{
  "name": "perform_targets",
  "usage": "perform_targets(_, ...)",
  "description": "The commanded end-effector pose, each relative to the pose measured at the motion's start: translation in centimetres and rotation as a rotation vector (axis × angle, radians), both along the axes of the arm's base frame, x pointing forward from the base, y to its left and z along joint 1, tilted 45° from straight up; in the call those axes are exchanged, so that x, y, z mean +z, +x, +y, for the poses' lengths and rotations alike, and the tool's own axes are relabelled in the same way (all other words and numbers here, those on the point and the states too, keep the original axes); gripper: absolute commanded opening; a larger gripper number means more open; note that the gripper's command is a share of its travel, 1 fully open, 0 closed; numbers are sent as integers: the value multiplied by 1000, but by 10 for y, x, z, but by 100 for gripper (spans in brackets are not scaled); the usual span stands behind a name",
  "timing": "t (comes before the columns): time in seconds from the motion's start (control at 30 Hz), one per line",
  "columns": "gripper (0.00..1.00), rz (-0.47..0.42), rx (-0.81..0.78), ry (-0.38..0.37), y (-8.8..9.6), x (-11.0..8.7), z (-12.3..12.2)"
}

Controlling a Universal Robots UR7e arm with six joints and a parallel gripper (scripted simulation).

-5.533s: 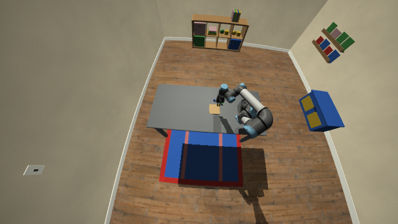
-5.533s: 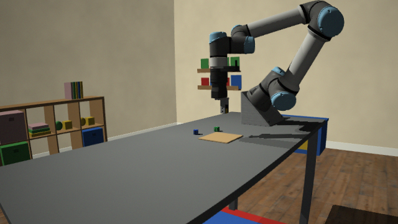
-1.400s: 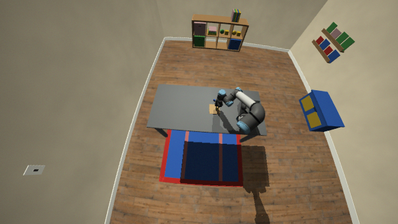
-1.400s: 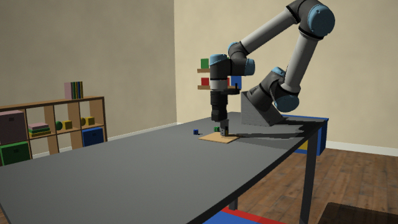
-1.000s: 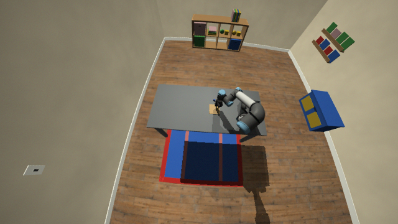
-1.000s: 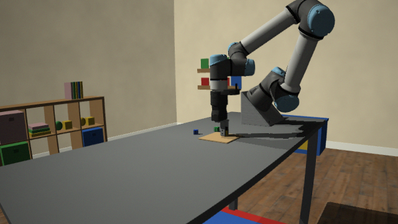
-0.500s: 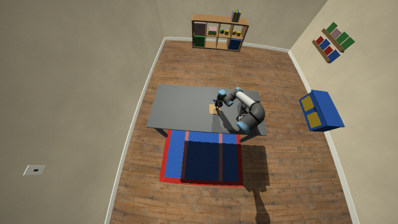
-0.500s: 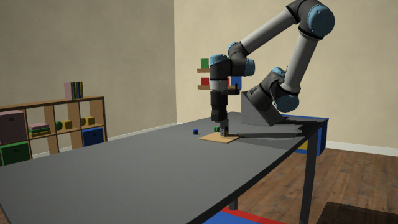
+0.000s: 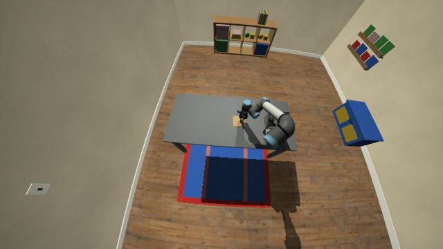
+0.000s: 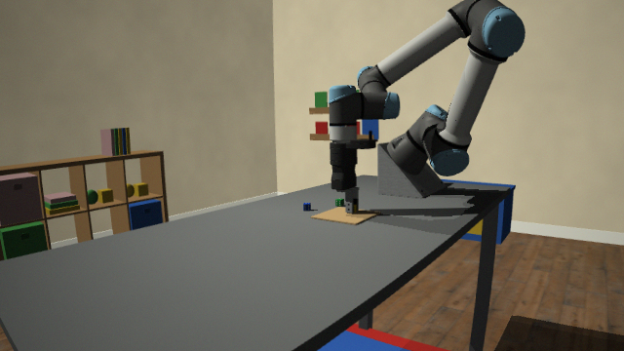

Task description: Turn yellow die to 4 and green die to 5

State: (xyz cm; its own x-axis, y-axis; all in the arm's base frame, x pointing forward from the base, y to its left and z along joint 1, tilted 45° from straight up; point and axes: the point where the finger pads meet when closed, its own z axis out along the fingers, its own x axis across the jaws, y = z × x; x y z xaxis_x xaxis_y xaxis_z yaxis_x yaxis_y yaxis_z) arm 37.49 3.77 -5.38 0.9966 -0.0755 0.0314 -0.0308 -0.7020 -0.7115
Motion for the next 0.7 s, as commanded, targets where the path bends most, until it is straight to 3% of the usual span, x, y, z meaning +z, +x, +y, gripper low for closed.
perform_targets(0.0, 46, -1, -1, -1, 0, 0, 0)
perform_targets(0.03, 52, -1, -1, -1, 0, 0, 0)
perform_targets(0.17, 52, -1, -1, -1, 0, 0, 0)
perform_targets(0.2, 58, -1, -1, -1, 0, 0, 0)
perform_targets(0.27, 58, -1, -1, -1, 0, 0, 0)
perform_targets(0.4, 70, -1, -1, -1, 0, 0, 0)
perform_targets(0.67, 70, -1, -1, -1, 0, 0, 0)
